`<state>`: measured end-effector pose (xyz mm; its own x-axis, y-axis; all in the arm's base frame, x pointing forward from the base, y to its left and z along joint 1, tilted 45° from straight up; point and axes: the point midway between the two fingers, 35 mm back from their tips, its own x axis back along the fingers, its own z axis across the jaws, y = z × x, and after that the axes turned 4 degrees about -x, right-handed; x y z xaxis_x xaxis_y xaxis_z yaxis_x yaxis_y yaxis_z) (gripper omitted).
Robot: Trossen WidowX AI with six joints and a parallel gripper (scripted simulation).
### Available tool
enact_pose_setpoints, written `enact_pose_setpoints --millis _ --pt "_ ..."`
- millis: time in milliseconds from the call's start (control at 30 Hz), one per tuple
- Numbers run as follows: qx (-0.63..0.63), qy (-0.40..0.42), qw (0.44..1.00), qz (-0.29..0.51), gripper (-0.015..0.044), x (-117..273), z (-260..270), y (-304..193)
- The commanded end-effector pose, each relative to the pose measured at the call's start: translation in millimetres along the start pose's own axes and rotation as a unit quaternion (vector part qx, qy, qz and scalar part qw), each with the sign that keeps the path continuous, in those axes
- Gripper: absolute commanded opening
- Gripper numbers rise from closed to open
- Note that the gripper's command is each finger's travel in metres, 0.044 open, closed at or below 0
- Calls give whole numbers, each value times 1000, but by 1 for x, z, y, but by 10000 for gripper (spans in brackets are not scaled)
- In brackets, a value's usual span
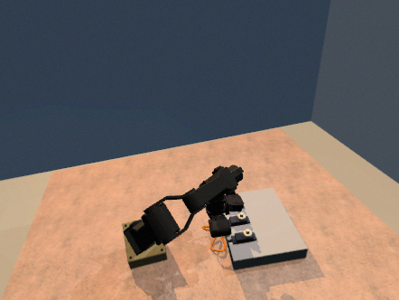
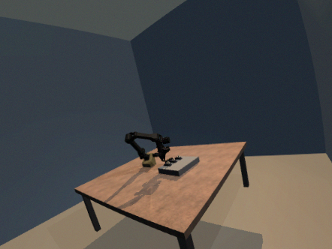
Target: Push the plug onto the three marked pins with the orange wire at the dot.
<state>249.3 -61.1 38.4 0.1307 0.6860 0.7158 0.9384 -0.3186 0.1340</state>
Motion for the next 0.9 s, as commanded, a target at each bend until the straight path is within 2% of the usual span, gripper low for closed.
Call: enact_pose_setpoints --millis 0,267,567,800,867 --pt "2 -2 1000 0 0 0 -1 3" --pt "2 -2 1000 0 0 0 -1 8" --pt "2 -1 1000 0 236 0 1 5" --pt "3 0 1000 0 420 55 2 5" --pt "3 -1 1000 0 440 57 2 4"
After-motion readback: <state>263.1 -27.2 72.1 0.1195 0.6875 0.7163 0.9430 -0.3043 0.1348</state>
